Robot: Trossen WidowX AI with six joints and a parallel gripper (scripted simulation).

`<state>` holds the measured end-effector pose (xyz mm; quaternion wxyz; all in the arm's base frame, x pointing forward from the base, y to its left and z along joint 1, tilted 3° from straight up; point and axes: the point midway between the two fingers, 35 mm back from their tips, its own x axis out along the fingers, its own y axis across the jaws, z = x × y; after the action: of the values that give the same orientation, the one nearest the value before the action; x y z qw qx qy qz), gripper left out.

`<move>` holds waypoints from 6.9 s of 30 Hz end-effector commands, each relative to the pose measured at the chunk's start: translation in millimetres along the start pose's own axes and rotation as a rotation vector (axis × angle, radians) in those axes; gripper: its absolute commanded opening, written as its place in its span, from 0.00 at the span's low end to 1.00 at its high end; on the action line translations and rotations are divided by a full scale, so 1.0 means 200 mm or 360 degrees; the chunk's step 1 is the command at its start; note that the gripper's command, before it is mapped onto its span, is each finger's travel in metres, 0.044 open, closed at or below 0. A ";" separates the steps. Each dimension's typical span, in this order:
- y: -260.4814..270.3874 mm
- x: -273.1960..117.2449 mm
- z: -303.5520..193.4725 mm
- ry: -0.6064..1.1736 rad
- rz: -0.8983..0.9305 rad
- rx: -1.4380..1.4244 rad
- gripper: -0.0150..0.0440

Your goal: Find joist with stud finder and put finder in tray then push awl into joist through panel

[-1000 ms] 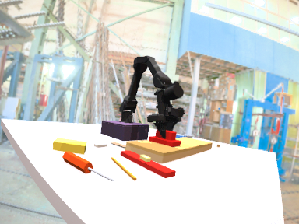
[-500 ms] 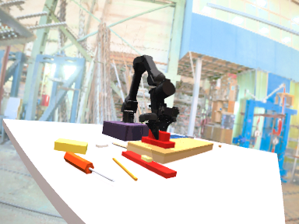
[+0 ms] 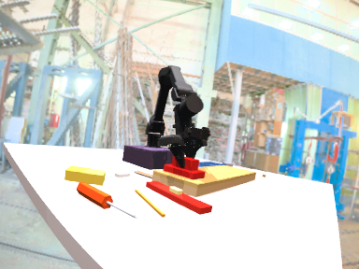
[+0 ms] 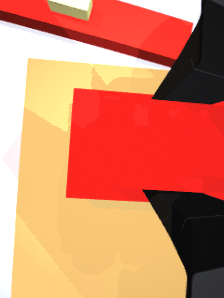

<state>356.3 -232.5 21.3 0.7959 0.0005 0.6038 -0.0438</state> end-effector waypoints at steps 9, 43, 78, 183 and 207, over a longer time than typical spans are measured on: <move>-0.01 -0.13 0.05 -0.0002 0.0000 0.0001 0.25; 0.53 -0.43 0.29 -0.0018 0.0129 -0.0402 0.25; 1.76 -0.45 0.10 -0.0041 0.0424 -0.1308 0.25; 2.71 -0.19 -1.05 -0.0027 0.0748 -0.2396 0.52; 2.57 -0.49 -0.69 -0.0056 0.0670 -0.2223 1.00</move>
<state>202.8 316.6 57.6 0.5921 -0.4021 0.4490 0.5349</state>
